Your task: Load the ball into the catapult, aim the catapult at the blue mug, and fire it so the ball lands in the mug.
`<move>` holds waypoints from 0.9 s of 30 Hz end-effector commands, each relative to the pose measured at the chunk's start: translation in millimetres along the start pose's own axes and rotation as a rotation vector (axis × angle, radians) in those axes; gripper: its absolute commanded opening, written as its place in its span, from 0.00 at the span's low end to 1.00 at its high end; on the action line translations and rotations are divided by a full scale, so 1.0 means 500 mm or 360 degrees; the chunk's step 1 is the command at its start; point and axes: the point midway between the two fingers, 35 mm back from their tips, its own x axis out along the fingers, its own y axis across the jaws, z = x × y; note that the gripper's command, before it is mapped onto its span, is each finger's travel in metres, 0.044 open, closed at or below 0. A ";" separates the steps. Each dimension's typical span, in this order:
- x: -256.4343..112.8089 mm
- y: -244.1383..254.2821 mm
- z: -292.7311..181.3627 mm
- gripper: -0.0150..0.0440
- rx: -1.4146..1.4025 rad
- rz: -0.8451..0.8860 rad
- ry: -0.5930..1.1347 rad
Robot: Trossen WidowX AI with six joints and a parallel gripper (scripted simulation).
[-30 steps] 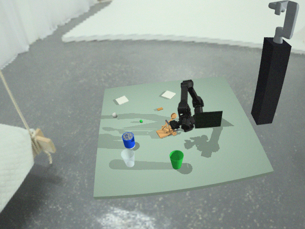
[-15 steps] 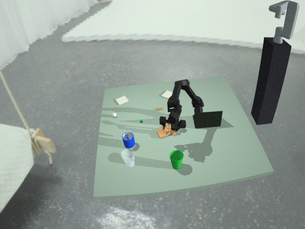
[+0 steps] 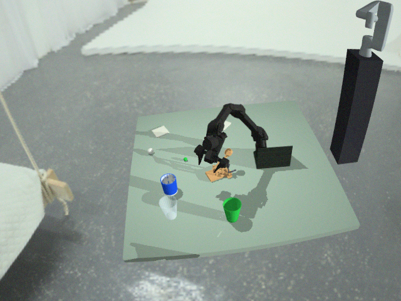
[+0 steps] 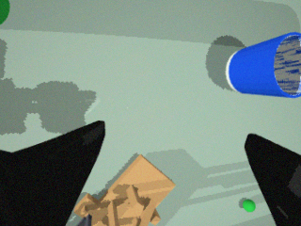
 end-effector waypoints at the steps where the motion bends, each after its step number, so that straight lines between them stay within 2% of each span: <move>1: -0.002 -0.061 0.019 1.00 0.0223 -0.0039 -0.0084; 23: -0.032 -0.361 0.038 1.00 0.1233 -0.0233 -0.0454; 27: -0.035 -0.382 0.034 1.00 0.1301 -0.0251 -0.0477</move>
